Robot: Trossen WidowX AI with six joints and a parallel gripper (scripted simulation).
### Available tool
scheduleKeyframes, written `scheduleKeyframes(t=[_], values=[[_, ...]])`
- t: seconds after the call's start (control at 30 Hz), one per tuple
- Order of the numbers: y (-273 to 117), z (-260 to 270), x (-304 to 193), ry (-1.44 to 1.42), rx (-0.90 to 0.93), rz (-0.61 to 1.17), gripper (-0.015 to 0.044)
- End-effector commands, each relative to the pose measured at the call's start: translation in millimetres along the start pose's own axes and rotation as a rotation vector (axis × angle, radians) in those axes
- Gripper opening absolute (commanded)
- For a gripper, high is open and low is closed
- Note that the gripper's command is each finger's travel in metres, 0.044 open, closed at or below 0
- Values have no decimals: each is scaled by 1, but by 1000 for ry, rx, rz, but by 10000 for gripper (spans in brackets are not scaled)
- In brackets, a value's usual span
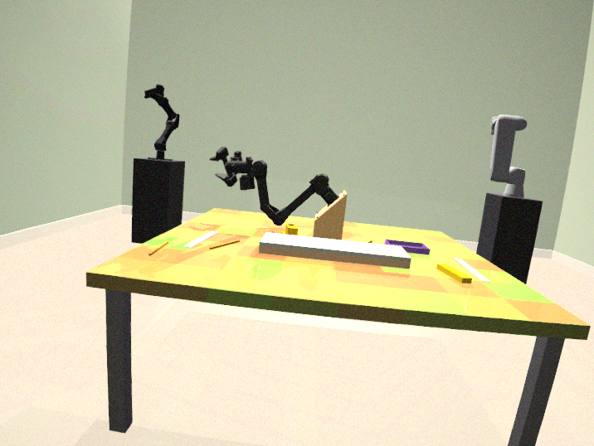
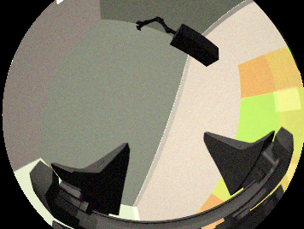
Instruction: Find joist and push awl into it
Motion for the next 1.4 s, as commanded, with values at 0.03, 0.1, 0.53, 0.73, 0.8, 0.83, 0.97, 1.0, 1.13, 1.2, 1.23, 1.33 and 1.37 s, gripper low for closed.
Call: scheduleKeyframes(t=[0.03,0.1,0.53,0.73,0.8,0.83,0.97,1.0,1.13,1.2,1.23,1.33,1.37], values=[[-1,5,9,10,26,-24,440],[-6,21,34,35,100,-89,440],[-106,143,155,53,734,-397,440],[-181,195,163,-41,1061,-428,440],[-208,210,157,-88,1170,-419,440],[-221,217,153,-114,1223,-412,440],[-273,238,127,-237,1428,-356,440],[-286,242,119,-272,1476,-336,440],[-332,249,79,-427,1653,-232,440],[-352,248,55,-513,1731,-167,440],[-362,247,43,-558,1767,-131,440],[-387,236,5,-700,1862,-12,440],[-394,232,-8,-749,1889,31,440]])
Point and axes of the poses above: the point midway between the two fingers, 35 mm back from their tips, its own y axis out along the fingers, its own z axis across the jaws, x = y × z, the point moved 3 cm from there along -y, back along the fingers, and after that the axes turned 14 degrees about -y, right-handed, at the moved point
